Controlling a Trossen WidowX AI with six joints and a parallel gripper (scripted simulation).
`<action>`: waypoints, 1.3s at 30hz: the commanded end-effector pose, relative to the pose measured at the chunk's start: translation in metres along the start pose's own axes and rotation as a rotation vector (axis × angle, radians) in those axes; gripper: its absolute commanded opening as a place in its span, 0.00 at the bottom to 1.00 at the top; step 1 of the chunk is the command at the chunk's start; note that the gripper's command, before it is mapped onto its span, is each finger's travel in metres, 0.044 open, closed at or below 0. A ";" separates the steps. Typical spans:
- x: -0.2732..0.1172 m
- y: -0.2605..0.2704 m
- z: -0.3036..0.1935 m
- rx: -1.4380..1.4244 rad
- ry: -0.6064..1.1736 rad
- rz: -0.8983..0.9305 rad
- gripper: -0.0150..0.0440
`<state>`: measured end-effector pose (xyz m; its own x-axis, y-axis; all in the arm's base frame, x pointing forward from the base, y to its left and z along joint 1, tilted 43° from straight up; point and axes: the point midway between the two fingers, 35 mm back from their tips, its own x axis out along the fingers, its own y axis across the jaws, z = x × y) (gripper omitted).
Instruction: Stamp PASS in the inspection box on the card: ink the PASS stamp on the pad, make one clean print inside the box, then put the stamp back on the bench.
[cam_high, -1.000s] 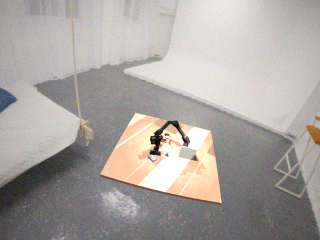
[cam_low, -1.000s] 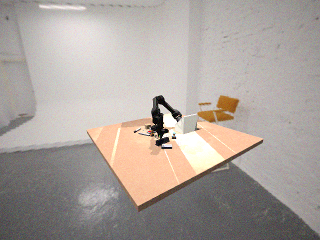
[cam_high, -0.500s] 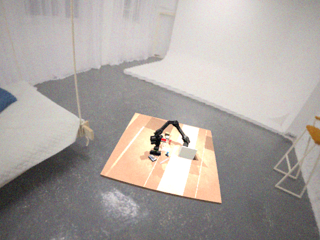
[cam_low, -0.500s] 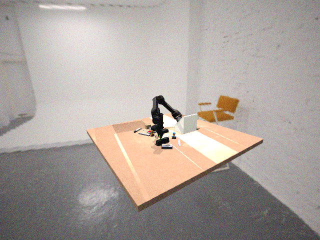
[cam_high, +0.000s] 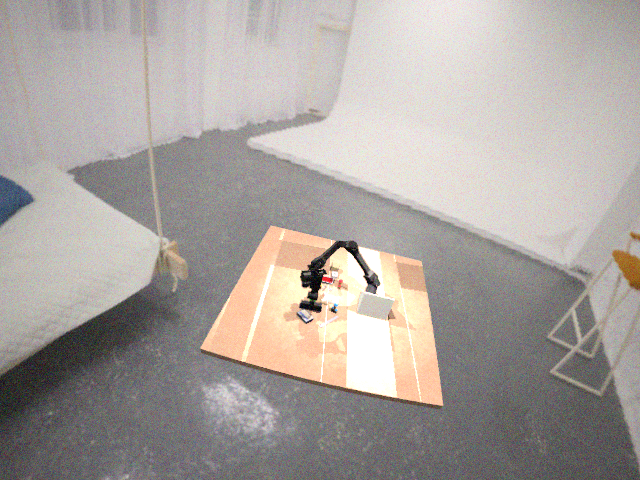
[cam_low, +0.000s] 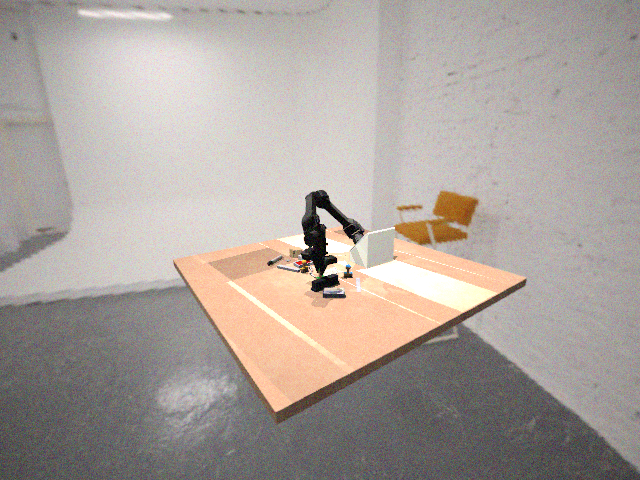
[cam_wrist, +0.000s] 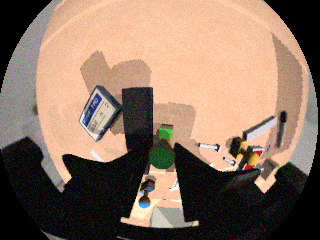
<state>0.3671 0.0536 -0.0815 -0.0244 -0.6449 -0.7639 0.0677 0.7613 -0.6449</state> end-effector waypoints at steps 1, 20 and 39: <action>-0.003 0.000 0.000 0.005 0.001 0.007 0.25; -0.012 0.000 0.001 0.005 0.000 0.023 0.25; -0.021 0.000 0.002 0.006 -0.001 0.039 0.25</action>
<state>0.3690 0.0653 -0.0665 -0.0203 -0.6190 -0.7851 0.0690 0.7825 -0.6188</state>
